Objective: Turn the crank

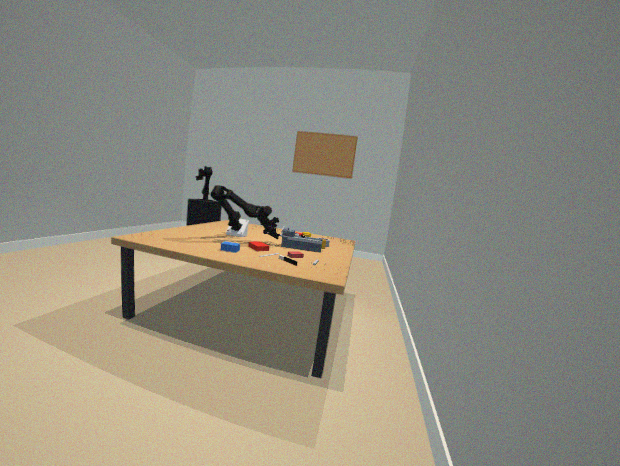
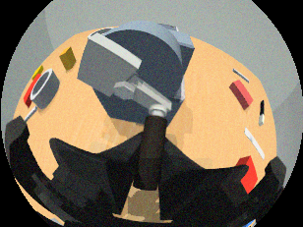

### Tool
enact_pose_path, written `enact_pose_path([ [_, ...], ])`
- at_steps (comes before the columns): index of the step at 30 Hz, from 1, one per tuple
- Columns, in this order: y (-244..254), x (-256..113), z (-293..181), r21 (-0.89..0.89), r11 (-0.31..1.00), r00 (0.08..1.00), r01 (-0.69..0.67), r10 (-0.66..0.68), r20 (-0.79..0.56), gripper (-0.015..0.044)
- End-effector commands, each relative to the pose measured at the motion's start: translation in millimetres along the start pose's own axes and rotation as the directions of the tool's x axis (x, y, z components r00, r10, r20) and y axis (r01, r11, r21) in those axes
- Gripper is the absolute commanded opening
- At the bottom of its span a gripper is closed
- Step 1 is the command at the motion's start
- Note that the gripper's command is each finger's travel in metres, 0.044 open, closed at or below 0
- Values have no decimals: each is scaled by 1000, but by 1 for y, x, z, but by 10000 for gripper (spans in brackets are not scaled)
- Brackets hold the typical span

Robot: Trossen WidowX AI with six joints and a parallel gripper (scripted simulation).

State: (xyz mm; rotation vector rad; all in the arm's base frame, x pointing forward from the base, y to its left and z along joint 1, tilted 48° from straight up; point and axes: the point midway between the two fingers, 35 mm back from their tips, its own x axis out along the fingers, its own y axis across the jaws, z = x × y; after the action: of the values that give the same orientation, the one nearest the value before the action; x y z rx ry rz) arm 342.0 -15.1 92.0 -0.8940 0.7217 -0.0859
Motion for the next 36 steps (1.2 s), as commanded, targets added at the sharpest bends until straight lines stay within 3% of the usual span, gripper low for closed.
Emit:
enact_pose_path([
  [1, -6, -6, 5, 9, 1000, 1000, 14, -14, 9, 0],
  [36, 4, -30, 29, 10, 1000, 1000, 12, -12, 9, 0],
])
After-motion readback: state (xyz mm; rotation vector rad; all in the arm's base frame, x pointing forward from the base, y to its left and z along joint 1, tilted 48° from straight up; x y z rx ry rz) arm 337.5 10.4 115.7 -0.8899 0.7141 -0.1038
